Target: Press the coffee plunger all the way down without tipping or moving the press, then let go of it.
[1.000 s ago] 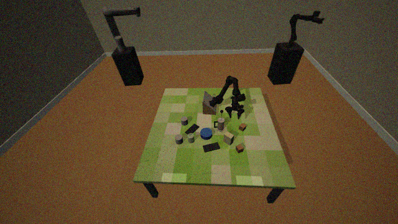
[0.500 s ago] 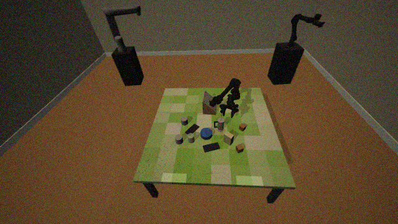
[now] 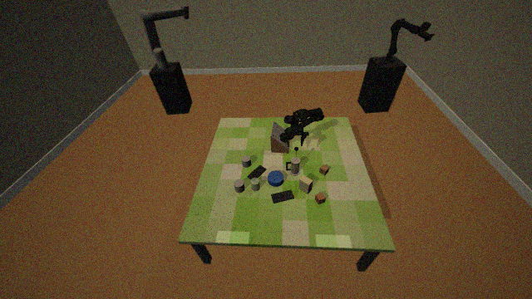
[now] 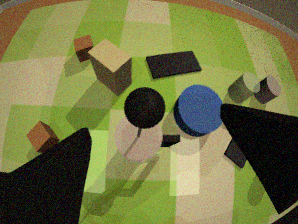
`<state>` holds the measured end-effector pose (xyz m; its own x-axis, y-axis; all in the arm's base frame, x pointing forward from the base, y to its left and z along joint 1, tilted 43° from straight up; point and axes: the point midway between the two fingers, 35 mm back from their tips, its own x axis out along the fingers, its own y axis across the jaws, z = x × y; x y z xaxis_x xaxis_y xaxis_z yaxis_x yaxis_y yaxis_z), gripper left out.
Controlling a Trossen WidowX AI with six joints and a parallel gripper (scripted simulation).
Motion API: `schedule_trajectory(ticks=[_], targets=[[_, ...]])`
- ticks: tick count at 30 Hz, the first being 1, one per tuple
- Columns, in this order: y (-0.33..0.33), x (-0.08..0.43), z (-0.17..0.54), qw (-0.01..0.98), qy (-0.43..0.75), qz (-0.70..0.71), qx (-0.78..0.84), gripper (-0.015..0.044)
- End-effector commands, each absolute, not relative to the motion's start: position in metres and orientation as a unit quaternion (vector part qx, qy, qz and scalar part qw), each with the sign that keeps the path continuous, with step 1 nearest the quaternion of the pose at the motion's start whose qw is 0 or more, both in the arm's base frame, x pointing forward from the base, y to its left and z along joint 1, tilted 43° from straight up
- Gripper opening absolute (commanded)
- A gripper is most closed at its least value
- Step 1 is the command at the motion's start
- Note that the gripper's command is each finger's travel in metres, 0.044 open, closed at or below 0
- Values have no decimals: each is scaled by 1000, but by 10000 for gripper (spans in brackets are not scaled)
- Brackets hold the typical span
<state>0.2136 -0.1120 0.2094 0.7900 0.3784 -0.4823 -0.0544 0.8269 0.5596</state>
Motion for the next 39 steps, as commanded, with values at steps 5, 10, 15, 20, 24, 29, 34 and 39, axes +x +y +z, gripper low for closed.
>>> schedule_trajectory(ticks=[5, 10, 15, 20, 24, 29, 34, 39], targets=[[-152, 181, 248, 910, 140, 81, 382, 440], [-144, 185, 235, 917, 132, 103, 363, 440], [-119, 193, 204, 928, 120, 151, 318, 440], [-118, 193, 204, 929, 120, 153, 316, 440], [-116, 195, 201, 928, 124, 154, 314, 440], [-114, 199, 195, 928, 131, 156, 311, 440], [-113, 203, 191, 928, 137, 155, 309, 440], [-111, 208, 188, 928, 140, 155, 307, 440]])
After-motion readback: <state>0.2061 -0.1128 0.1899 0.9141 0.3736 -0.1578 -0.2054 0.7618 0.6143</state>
